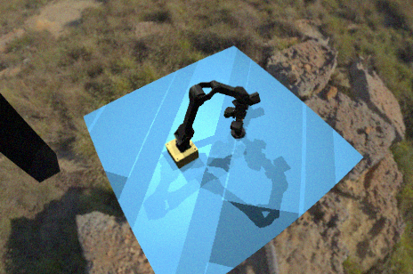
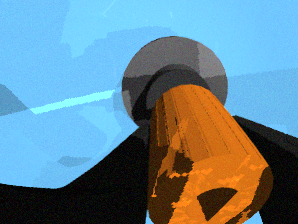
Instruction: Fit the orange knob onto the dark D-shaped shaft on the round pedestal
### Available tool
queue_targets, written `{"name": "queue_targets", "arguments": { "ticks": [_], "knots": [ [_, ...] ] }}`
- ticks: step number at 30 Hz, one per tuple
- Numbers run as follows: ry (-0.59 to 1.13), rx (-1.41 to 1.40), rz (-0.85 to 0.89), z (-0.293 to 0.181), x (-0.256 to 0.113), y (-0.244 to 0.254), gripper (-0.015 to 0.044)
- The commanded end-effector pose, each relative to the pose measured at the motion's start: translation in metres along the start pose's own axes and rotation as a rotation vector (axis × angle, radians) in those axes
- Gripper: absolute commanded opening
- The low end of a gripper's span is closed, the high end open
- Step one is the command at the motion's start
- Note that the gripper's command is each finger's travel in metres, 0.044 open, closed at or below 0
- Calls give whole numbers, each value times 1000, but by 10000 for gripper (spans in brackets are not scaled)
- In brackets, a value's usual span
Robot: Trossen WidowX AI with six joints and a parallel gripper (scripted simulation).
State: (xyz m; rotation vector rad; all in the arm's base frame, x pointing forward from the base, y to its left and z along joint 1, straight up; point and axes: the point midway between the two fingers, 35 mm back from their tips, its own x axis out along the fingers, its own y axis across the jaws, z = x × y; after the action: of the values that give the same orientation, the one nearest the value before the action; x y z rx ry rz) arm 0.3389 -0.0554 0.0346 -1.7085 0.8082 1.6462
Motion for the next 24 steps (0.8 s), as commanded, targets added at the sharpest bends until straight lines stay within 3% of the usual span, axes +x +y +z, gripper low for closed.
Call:
{"name": "queue_targets", "arguments": {
  "ticks": [1,24],
  "knots": [
    [-2,-11,-2,0,1,0,0],
    [-2,-11,-2,1,5,1,0]
  ]
}}
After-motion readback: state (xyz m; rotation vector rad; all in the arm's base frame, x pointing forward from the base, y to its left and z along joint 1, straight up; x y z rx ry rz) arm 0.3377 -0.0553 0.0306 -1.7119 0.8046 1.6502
